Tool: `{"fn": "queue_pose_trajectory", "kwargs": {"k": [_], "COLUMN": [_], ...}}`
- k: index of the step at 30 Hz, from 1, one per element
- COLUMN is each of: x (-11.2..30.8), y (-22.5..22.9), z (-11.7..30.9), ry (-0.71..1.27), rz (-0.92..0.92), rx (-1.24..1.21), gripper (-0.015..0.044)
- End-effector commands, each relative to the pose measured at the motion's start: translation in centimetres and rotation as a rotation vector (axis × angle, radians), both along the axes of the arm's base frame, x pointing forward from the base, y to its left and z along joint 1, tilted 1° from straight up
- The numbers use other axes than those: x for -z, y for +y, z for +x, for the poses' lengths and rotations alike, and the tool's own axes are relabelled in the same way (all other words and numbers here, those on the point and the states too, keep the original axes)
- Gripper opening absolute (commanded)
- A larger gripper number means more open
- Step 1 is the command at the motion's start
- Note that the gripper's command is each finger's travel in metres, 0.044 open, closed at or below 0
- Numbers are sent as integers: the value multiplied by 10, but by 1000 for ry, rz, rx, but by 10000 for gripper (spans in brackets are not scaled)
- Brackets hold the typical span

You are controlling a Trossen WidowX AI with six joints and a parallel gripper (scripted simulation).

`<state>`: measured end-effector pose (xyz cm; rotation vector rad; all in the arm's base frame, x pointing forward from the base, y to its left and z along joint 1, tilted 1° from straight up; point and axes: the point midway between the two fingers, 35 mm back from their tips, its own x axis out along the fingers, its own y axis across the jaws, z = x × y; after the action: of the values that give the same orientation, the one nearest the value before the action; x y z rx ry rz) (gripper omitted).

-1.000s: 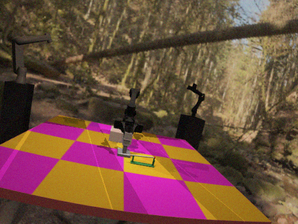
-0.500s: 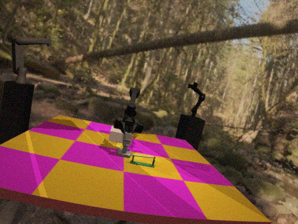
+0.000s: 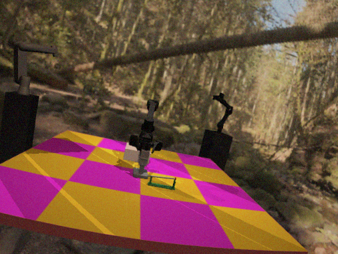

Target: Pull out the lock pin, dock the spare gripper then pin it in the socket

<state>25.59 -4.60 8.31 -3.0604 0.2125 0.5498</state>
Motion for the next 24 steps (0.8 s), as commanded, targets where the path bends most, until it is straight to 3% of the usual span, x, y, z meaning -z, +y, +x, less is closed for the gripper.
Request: {"fn": "queue_pose_trajectory", "kwargs": {"k": [1, 24], "x": [-1, -17], "y": [0, 2], "z": [0, -12], "ry": [-2, 51], "rz": [0, 12], "rx": [-1, 2], "gripper": [440, 440]}}
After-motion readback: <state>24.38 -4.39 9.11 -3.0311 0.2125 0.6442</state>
